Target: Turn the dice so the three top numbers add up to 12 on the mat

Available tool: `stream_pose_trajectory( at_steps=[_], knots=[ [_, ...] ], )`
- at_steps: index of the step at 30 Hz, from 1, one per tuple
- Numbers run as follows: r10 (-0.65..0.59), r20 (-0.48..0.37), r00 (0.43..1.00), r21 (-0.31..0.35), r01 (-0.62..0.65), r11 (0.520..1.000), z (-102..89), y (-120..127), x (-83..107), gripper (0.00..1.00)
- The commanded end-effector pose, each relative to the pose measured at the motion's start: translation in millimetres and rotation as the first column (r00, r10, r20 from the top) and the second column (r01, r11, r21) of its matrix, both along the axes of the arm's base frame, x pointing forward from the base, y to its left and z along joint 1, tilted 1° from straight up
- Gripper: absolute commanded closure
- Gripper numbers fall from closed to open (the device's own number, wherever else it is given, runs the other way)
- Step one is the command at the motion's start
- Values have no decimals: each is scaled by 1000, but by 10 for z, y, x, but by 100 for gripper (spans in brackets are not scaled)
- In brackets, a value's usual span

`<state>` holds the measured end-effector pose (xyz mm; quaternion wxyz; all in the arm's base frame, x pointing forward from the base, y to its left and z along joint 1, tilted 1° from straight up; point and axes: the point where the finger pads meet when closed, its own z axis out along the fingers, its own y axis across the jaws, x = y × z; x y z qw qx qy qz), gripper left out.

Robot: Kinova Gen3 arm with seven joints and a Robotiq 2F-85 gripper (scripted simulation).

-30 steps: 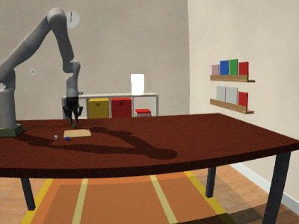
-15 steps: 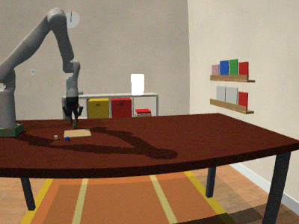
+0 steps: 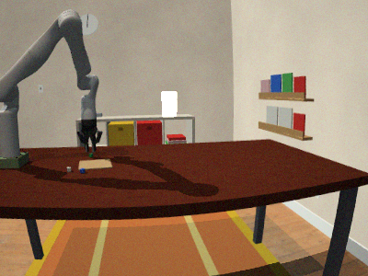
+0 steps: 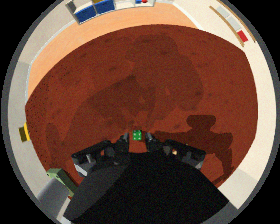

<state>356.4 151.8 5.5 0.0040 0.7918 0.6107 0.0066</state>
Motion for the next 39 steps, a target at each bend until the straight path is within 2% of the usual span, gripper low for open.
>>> stream_pose_trajectory(
  at_steps=[1, 15, 39],
  knots=[
    [0, 1, 1000, 0, 0, 1000, 5, 2, 4, 69],
    [0, 1, 1000, 0, 0, 1000, -8, 2, 5, 69],
    [0, 1, 1000, 0, 0, 1000, -211, 2, 8, 69]
  ],
)
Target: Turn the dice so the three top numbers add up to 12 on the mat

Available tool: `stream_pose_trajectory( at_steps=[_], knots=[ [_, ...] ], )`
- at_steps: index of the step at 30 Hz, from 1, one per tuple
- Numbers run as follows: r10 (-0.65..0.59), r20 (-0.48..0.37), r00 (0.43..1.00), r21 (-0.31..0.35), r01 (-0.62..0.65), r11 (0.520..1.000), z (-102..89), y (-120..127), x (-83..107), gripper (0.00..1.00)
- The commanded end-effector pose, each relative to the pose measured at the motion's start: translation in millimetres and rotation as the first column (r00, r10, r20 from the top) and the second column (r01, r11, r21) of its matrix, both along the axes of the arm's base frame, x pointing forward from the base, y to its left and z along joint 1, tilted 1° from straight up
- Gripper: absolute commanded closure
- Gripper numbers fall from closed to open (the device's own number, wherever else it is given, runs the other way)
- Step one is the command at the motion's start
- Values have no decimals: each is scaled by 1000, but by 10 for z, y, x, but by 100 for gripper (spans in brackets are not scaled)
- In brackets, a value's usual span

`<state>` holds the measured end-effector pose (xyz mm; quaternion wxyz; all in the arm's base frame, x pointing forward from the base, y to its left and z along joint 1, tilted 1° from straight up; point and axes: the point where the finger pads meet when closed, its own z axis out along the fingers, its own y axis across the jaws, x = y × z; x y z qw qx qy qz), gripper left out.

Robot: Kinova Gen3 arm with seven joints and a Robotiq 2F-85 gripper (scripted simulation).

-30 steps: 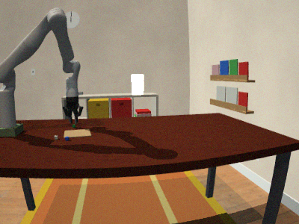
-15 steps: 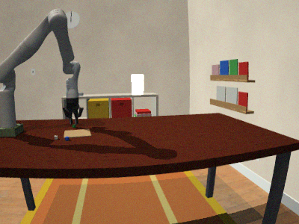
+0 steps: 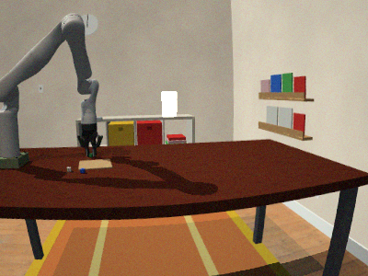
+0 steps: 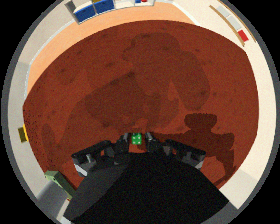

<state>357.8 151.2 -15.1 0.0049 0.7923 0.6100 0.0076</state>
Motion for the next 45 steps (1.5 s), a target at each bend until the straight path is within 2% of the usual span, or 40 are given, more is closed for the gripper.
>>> stream_pose_trajectory(
  at_steps=[1, 38, 39, 45],
  knots=[
    [2, -1, 1000, 1, -2, 1000, -5, 9, -6, 69],
    [2, -1, 1000, 1, -2, 1000, -7, 9, -6, 69],
    [2, -1, 1000, 1, -2, 1000, -7, 9, -6, 89],
    [2, -1, 1000, 1, -2, 1000, -7, 9, -6, 89]
  ],
)
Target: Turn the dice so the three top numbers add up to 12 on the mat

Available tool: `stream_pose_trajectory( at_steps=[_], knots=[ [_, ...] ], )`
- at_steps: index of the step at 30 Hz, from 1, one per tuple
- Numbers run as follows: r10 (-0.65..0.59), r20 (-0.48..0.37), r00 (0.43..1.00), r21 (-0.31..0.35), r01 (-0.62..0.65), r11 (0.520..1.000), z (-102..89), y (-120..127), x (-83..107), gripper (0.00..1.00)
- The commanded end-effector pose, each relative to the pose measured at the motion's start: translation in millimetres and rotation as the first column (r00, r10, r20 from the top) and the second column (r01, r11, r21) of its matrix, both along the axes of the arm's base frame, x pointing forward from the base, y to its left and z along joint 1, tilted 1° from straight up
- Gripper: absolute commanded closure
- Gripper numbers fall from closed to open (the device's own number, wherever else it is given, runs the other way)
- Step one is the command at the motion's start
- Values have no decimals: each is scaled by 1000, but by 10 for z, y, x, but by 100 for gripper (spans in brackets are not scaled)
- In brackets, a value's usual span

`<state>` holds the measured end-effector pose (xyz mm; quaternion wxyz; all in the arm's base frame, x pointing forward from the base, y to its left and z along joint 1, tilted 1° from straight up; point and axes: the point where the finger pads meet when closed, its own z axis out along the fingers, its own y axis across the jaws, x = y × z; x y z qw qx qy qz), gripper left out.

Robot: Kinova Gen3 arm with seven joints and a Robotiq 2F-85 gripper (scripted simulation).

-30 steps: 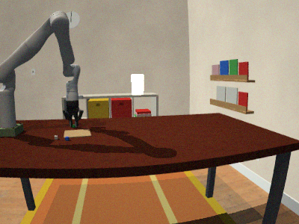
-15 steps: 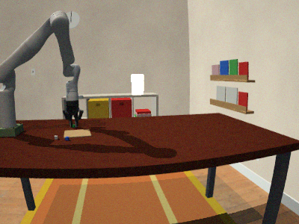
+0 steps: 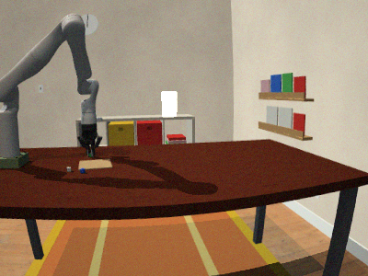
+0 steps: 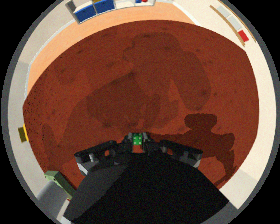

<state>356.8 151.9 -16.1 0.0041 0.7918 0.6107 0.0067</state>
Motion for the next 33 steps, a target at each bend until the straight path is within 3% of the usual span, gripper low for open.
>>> stream_pose_trajectory(
  at_steps=[1, 33],
  knots=[
    [0, 1, 1000, 0, 0, 1000, 3, 2, 4, 89],
    [0, 1, 1000, 0, 0, 1000, 57, 2, 3, 89]
  ],
)
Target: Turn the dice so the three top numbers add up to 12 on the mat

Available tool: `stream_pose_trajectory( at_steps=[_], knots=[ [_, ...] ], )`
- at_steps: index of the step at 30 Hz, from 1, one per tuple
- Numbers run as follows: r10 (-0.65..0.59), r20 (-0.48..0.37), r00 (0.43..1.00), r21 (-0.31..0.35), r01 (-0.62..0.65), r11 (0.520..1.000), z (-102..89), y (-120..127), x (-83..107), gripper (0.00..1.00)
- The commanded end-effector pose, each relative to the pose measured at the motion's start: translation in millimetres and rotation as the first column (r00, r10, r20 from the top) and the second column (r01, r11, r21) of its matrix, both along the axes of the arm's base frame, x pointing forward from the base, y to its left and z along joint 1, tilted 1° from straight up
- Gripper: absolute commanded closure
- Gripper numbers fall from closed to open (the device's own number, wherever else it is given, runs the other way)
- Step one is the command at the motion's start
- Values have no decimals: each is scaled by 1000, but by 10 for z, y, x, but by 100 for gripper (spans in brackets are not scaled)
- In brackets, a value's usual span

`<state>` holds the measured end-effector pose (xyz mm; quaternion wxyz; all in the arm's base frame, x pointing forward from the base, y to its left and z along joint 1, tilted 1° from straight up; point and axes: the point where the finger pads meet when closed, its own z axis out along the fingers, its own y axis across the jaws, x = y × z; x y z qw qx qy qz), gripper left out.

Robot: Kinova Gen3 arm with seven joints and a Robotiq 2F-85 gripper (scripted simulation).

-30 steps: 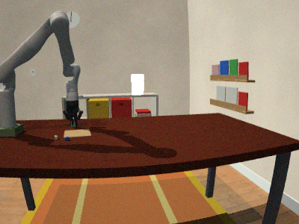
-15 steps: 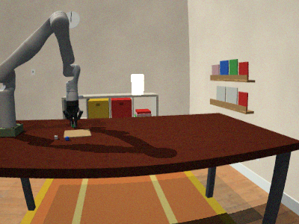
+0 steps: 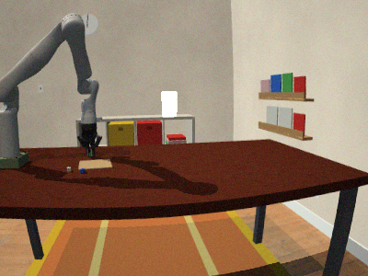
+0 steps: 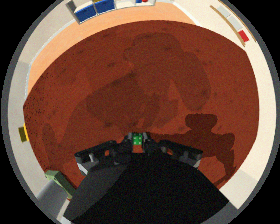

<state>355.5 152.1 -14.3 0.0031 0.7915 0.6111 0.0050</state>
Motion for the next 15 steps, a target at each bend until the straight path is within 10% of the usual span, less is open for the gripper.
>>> stream_pose_trajectory(
  at_steps=[1, 15],
  knots=[
    [-1, 5, 1000, 1, 1, 1000, 65, 0, 16, 89],
    [-1, 5, 1000, 1, 1, 1000, 703, -2, 6, 89]
  ],
)
